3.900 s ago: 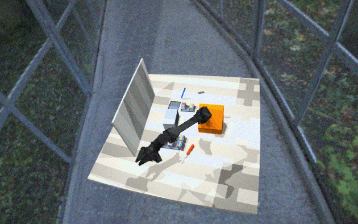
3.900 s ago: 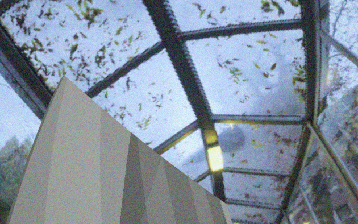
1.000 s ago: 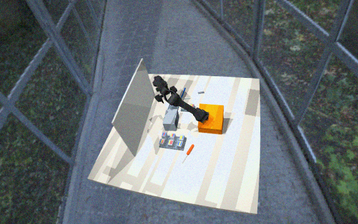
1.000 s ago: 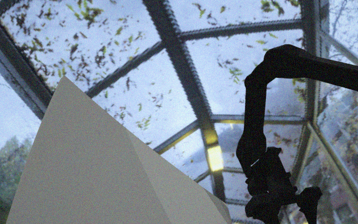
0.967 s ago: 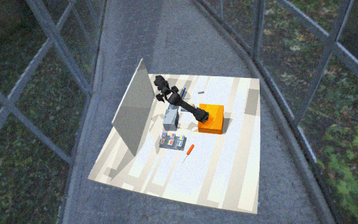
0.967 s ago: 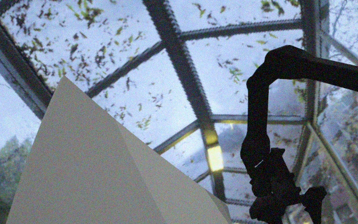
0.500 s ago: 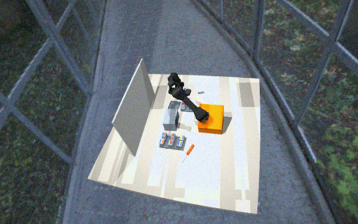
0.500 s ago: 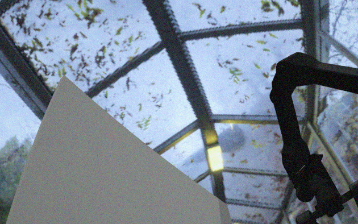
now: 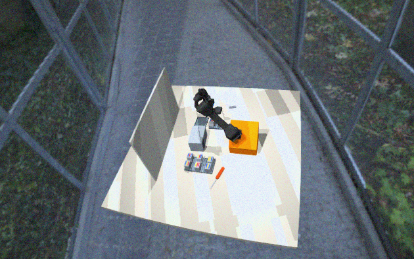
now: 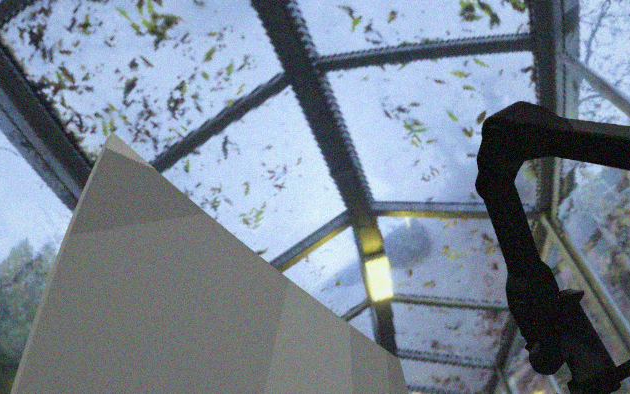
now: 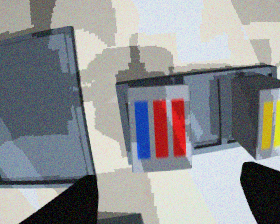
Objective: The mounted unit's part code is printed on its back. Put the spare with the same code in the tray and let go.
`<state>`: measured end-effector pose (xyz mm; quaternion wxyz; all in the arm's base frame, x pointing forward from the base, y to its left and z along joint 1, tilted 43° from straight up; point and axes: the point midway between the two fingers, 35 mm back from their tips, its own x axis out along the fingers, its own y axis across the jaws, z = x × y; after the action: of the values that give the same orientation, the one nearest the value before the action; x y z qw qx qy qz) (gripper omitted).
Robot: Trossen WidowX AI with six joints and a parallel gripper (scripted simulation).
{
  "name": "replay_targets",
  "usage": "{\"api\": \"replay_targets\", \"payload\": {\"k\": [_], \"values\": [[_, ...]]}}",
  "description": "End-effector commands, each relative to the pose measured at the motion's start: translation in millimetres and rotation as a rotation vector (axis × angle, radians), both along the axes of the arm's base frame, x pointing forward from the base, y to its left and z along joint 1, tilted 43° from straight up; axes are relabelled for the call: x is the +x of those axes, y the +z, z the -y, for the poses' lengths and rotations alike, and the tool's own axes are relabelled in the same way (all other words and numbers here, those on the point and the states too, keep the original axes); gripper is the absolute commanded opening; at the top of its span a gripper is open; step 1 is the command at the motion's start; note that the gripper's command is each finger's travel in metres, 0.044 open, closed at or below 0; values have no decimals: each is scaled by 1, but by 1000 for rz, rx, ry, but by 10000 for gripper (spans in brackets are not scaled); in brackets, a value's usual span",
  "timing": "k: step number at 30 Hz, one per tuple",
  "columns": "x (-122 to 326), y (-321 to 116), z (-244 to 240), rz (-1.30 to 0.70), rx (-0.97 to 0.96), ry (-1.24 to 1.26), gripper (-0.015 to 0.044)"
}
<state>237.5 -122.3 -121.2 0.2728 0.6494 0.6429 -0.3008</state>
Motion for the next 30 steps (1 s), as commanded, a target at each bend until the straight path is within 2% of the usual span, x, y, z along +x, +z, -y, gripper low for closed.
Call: {"api": "replay_targets", "payload": {"k": [1, 30], "values": [[1, -1, -1, 2, 2, -6, 300], [3, -37, -31, 3, 3, -6, 300]]}}
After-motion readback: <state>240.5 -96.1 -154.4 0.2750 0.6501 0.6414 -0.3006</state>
